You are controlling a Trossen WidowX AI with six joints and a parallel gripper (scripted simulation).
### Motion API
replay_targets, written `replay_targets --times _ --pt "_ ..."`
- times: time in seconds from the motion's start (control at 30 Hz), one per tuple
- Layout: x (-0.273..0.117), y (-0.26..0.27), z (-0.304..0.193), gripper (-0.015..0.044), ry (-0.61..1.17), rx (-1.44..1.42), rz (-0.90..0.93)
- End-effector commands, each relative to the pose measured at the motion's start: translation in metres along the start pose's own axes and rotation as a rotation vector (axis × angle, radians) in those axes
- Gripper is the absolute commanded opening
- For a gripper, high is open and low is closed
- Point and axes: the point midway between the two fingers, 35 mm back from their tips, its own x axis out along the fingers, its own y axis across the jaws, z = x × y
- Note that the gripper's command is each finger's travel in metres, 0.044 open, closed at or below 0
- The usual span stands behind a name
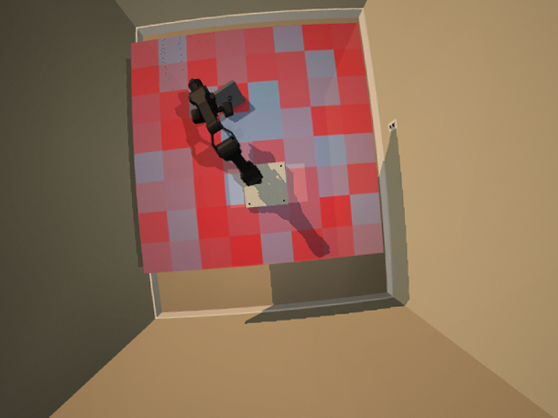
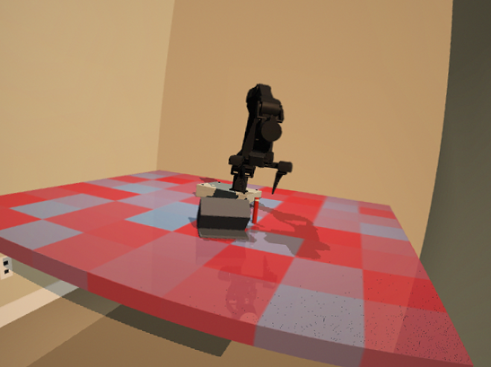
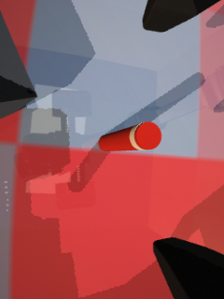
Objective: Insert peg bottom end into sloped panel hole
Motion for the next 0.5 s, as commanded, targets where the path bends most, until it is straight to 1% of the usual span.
replay_targets --times 0.0,0.47 --pt "0.0 0.0 -0.005 0.044 0.01 0.013 0.006" --pt "0.021 0.0 -0.004 0.044 0.01 0.013 0.006"
